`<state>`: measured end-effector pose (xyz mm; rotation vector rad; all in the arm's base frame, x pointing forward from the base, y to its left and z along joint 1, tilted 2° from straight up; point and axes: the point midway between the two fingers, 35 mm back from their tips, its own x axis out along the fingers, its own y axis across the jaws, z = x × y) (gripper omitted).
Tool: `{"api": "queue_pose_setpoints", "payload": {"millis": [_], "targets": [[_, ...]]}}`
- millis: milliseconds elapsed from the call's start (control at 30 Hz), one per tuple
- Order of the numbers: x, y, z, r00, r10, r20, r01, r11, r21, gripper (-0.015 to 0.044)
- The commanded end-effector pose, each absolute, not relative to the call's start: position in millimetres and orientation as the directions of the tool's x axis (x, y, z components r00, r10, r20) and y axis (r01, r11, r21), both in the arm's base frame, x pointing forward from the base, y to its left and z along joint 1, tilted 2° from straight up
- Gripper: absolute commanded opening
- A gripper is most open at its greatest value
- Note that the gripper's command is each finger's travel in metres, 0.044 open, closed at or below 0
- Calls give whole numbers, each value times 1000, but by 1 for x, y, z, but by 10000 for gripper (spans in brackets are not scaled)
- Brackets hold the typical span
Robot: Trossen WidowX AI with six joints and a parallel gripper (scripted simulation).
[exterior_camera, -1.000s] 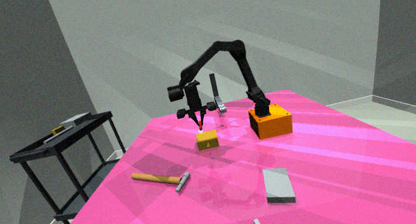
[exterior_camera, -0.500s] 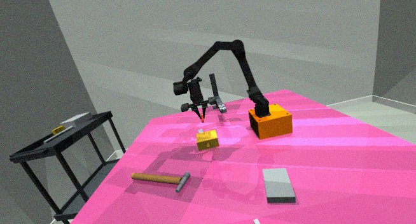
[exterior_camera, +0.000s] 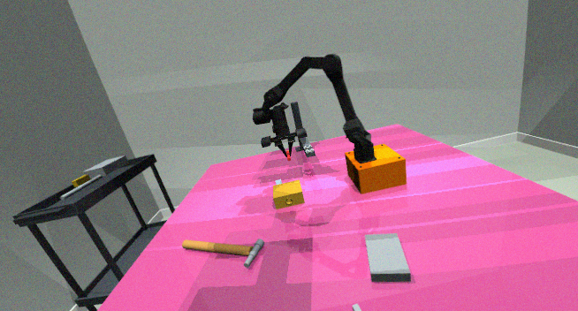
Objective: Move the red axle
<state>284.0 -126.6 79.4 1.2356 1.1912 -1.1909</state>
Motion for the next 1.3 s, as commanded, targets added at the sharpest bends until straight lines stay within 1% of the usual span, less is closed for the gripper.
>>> {"api": "queue_pose_setpoints", "payload": {"millis": [0, 767, 1267], "targets": [[272, -144, 82, 39, 5, -999, 999, -5, 39, 0], [185, -224, 78, 33, 0, -999, 999, -7, 33, 0], [183, -226, 66, 33, 0, -999, 999, -4, 33, 0]]}}
